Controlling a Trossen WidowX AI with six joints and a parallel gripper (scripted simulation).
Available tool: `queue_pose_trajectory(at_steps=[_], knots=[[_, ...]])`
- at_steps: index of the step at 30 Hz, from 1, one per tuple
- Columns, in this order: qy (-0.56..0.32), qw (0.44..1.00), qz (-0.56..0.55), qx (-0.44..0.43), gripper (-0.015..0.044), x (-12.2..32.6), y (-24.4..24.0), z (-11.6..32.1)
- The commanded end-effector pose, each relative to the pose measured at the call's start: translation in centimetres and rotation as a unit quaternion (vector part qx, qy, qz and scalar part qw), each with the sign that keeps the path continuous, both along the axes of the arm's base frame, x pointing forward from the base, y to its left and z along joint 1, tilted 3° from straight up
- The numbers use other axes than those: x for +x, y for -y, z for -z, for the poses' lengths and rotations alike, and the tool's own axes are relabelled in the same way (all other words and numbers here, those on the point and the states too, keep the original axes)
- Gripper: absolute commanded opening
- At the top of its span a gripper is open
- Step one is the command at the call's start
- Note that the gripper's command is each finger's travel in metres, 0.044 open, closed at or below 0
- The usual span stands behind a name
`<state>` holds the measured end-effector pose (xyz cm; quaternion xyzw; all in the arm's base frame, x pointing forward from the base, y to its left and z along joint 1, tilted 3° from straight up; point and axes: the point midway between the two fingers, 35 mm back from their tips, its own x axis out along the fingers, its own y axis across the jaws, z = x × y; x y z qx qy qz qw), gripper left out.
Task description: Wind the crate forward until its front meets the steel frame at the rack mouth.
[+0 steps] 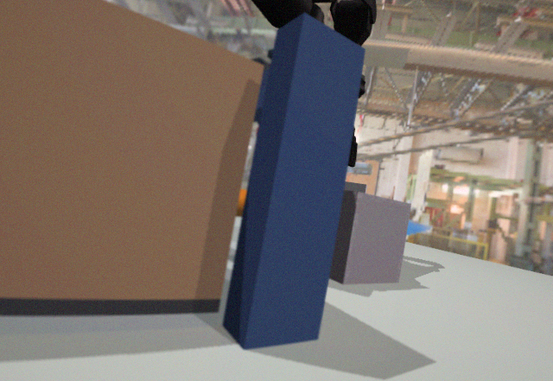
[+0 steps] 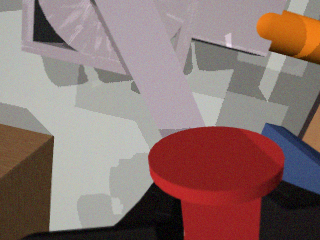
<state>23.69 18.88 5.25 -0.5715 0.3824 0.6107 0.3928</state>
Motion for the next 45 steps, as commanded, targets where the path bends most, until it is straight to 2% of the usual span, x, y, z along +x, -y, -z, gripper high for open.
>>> queue_pose_trajectory(at_steps=[1, 45], knots=[[0.018, 1.000, -0.001, 0.015, 0.0000, 1.4, -1.6, -0.4], [0.018, 1.000, -0.001, 0.018, 0.0000, 3.0, -8.3, -1.0]])
